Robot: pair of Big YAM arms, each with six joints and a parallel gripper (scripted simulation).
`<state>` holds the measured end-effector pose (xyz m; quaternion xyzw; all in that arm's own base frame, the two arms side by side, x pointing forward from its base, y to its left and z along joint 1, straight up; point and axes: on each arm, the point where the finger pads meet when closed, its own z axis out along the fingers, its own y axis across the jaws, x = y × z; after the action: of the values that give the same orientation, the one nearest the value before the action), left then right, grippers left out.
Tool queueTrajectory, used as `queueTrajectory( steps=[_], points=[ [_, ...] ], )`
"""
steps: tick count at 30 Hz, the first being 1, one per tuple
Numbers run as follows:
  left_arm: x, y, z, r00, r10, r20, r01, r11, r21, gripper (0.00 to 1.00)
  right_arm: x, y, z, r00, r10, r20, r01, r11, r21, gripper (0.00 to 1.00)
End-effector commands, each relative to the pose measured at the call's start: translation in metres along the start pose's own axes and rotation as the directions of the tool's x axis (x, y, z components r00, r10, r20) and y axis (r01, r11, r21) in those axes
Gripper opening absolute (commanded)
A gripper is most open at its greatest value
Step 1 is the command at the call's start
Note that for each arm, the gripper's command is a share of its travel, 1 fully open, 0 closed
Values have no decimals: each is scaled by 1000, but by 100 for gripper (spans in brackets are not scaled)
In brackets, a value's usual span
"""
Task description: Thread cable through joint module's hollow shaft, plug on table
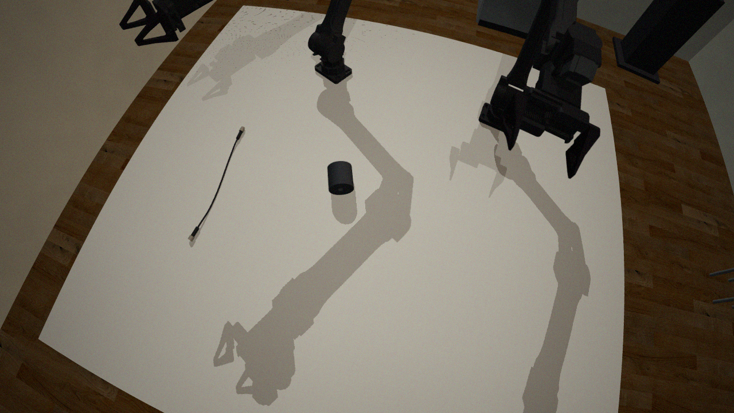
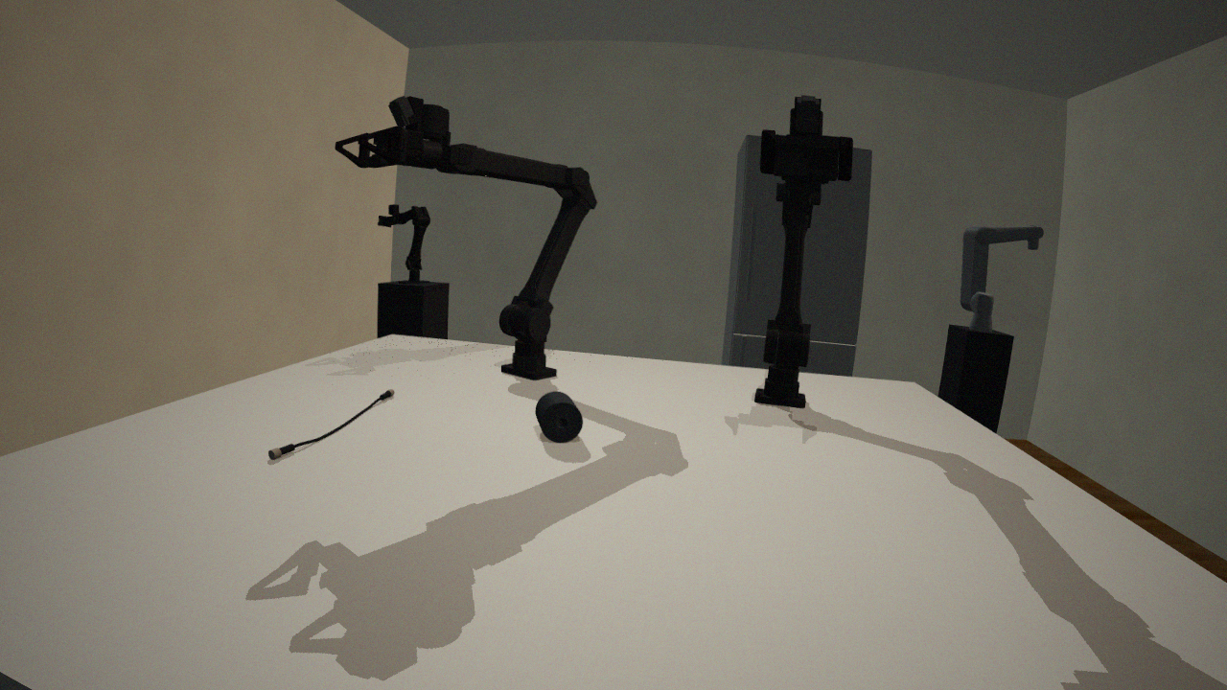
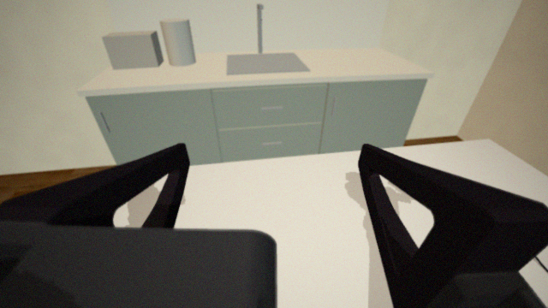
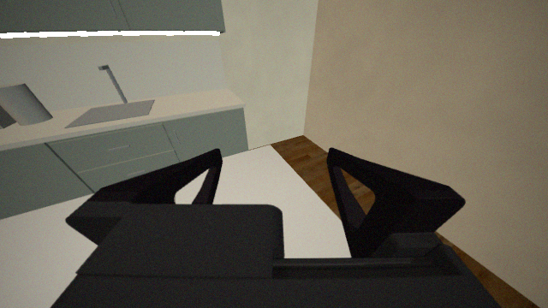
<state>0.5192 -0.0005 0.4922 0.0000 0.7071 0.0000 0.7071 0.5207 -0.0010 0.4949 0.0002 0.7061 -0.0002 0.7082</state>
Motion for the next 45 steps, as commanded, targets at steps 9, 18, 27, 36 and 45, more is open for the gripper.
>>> queueTrajectory(
  steps=[9,18,27,36,45],
  points=[
    [-13,4,-1,999,-9,33,9,1000,-6,100,-14,2,-2,1000,-6,30,6,1000,-2,96],
    [-13,4,-1,999,-9,33,9,1000,-6,96,-14,2,-2,1000,-6,30,6,1000,-2,96],
    [-13,4,-1,999,-9,33,9,1000,-6,96,-14,2,-2,1000,-6,30,6,1000,-2,96],
    [-12,-19,19,994,109,-23,-108,993,39,96,-14,2,-2,1000,-6,30,6,1000,-2,96],
    [25,-60,47,923,358,-143,-336,928,161,96,-14,2,-2,1000,-6,30,6,1000,-2,96]
  ],
)
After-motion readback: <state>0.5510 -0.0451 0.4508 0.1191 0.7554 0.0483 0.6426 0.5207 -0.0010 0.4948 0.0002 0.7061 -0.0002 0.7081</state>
